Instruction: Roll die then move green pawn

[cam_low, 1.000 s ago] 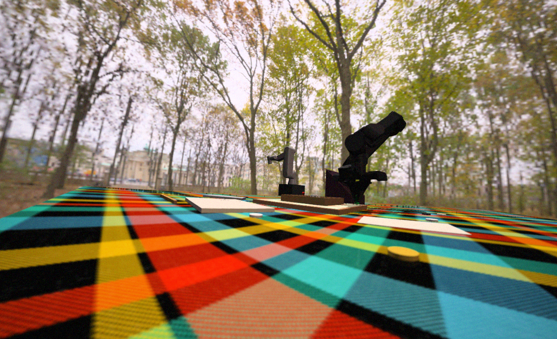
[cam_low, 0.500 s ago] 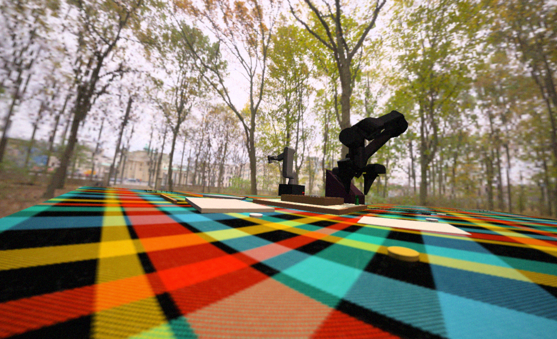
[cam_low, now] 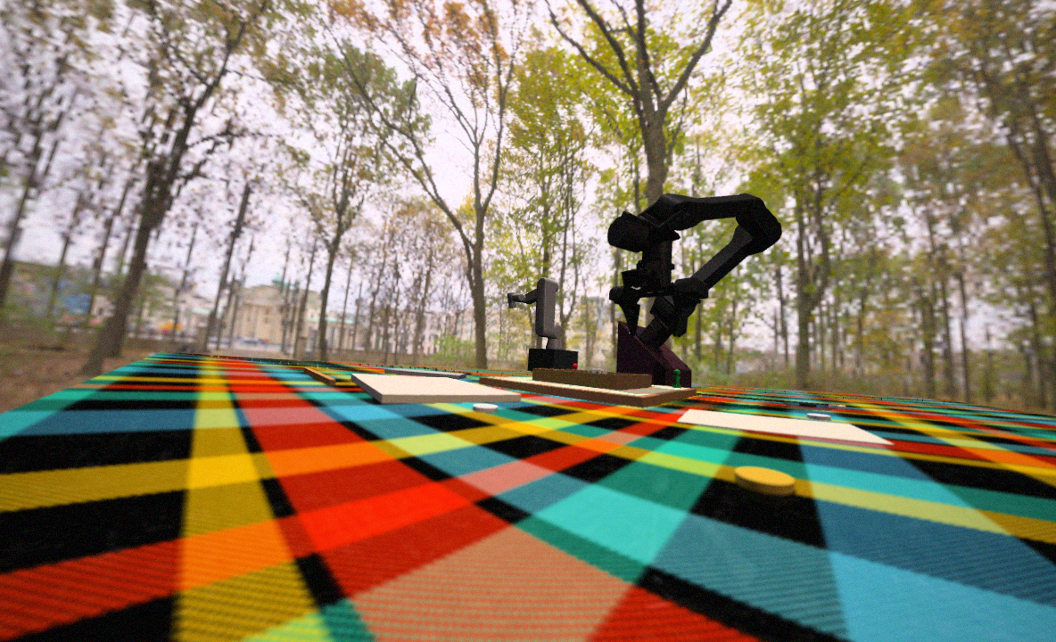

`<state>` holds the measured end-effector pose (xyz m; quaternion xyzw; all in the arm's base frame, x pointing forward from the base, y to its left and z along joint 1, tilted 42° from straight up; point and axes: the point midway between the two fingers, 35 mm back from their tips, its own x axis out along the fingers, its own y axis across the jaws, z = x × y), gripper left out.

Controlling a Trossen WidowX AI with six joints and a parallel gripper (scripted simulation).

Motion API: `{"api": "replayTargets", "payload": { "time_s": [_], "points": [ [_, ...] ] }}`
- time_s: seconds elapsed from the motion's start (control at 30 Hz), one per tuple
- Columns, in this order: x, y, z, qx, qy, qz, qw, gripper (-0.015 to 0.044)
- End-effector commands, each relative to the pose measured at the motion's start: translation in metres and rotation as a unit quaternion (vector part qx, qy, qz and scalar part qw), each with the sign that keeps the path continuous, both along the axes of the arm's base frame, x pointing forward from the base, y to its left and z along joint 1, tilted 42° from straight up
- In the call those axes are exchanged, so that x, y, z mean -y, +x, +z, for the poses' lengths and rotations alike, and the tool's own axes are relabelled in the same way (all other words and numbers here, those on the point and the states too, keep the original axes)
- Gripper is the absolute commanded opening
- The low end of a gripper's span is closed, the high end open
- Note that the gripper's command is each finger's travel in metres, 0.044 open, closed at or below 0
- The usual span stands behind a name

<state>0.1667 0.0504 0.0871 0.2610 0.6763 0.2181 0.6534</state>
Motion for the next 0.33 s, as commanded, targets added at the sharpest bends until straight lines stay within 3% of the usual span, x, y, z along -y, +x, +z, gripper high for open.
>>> {"api": "replayTargets", "payload": {
  "time_s": [0.0, 0.13, 0.3],
  "points": [
    [0.051, 0.007, -0.007, 0.032, 0.001, 0.047, 0.998, 0.044],
    [0.087, 0.004, -0.013, 0.06, 0.017, 0.081, 0.995, 0.044],
    [0.088, 0.003, -0.014, 0.062, 0.018, 0.083, 0.994, 0.044]
  ]
}}
